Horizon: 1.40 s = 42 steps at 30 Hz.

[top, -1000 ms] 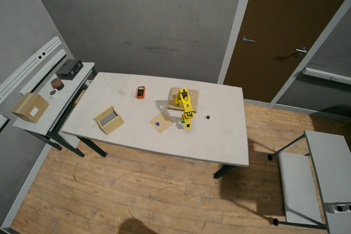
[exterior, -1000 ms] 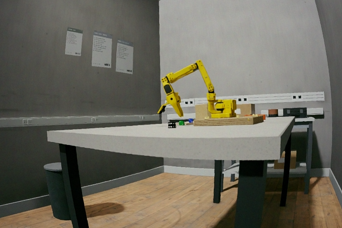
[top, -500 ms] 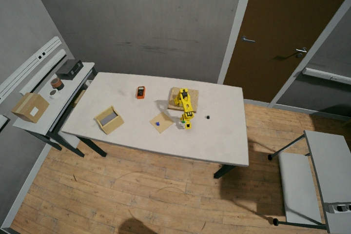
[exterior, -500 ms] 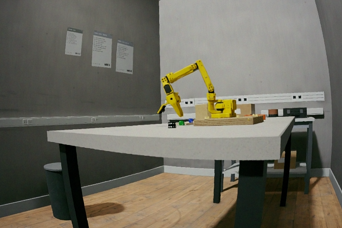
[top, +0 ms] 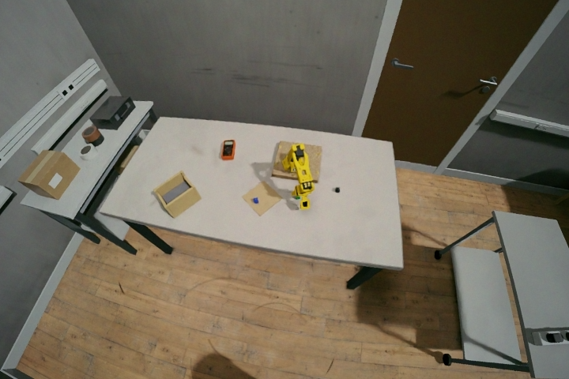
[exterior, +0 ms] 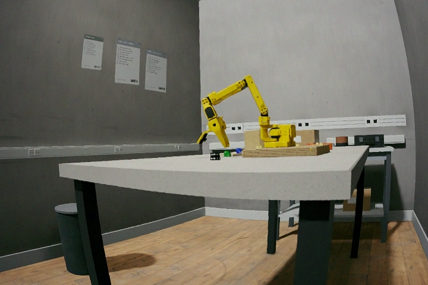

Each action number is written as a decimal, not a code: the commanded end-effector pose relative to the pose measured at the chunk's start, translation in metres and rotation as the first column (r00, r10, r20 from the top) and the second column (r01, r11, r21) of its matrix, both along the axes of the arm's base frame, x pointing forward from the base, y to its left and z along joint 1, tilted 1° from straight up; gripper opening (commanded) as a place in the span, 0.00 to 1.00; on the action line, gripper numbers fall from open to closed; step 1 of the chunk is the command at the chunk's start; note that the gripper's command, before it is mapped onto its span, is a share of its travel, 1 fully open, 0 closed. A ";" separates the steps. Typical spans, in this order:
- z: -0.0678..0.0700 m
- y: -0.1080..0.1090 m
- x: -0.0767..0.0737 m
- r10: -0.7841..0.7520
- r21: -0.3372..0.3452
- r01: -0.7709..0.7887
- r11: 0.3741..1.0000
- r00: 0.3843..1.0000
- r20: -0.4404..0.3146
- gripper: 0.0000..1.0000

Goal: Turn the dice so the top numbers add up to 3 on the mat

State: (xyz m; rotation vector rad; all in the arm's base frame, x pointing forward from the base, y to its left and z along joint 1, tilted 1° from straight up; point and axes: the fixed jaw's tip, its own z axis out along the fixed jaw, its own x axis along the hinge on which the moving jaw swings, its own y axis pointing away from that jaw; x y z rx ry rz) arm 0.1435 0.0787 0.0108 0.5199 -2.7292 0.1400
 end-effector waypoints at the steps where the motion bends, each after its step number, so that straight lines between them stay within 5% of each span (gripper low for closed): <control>1: -0.006 0.001 -0.002 -0.003 -0.008 0.003 1.000 1.000 -0.009 0.28; 21: -0.025 0.000 -0.002 -0.002 -0.008 0.002 1.000 1.000 -0.009 0.28; 42: -0.027 0.000 -0.002 -0.003 -0.006 0.003 1.000 1.000 -0.010 0.27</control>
